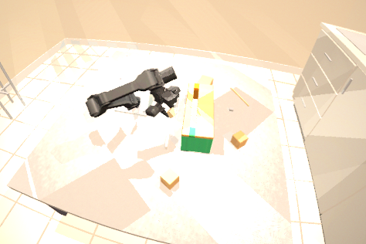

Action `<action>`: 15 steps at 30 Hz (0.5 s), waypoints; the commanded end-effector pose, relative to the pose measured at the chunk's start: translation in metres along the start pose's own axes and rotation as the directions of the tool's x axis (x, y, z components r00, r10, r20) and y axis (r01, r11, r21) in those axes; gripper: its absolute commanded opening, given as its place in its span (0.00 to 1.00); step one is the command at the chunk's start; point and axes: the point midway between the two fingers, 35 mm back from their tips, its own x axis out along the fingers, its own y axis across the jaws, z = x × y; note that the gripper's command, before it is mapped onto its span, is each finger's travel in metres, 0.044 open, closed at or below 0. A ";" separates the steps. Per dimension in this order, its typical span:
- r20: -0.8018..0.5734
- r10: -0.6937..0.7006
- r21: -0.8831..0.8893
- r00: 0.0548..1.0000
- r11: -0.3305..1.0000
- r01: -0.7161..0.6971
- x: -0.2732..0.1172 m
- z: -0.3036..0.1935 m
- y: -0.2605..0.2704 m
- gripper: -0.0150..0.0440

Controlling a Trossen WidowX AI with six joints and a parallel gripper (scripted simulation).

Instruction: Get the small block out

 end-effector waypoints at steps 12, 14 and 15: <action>0.095 -0.003 -0.297 0.995 0.954 0.031 -0.024 0.004 0.003 0.25; 0.095 -0.003 -0.297 0.995 0.954 0.031 -0.024 0.004 0.003 0.25; 0.095 -0.003 -0.297 0.995 0.954 0.031 -0.024 0.004 0.003 0.25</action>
